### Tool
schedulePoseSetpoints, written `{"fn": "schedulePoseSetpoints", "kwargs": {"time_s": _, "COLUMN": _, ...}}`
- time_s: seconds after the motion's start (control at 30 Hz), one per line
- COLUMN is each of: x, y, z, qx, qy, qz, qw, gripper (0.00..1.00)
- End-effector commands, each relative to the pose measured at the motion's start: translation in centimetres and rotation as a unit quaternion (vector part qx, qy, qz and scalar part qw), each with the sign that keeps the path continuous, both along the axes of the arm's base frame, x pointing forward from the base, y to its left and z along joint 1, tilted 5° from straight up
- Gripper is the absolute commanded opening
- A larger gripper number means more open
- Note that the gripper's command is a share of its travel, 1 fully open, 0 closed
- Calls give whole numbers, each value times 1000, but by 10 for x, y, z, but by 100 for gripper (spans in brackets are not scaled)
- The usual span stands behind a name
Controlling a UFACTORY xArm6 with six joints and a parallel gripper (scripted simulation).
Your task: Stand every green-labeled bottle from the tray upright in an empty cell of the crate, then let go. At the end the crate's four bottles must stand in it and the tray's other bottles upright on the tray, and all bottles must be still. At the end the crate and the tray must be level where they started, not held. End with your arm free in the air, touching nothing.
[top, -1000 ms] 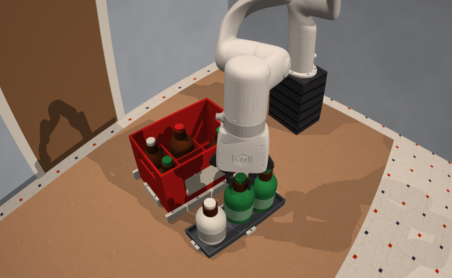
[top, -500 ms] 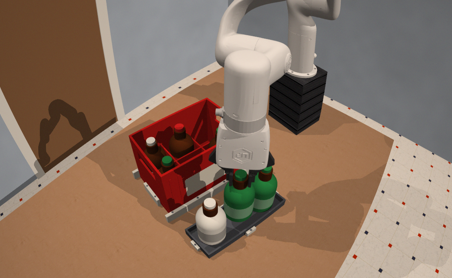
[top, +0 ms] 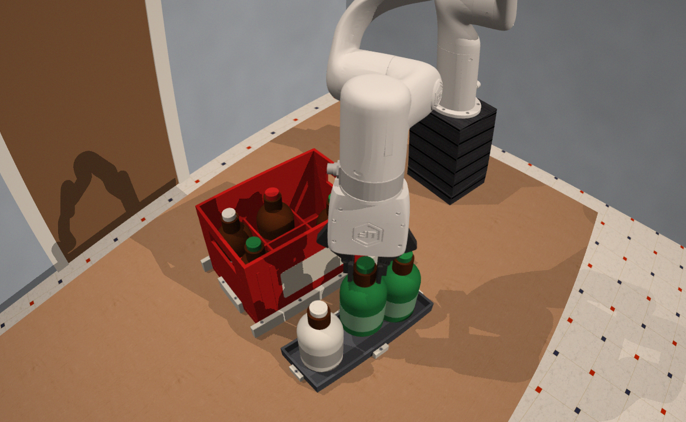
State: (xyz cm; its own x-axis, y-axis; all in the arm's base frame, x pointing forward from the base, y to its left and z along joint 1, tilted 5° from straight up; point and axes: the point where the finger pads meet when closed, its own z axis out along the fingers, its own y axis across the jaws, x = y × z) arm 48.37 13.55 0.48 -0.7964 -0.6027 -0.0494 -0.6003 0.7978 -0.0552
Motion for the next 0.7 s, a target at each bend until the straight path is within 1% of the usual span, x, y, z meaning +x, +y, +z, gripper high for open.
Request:
{"fn": "schedulePoseSetpoints", "kwargs": {"time_s": 0.0, "x": 2, "y": 1, "z": 2, "qx": 1, "qy": -2, "qz": 0, "qw": 1000, "gripper": 0}}
{"fn": "schedulePoseSetpoints", "kwargs": {"time_s": 0.67, "x": 1, "y": 1, "z": 6, "qx": 1, "qy": -2, "qz": 0, "qw": 1000, "gripper": 0}}
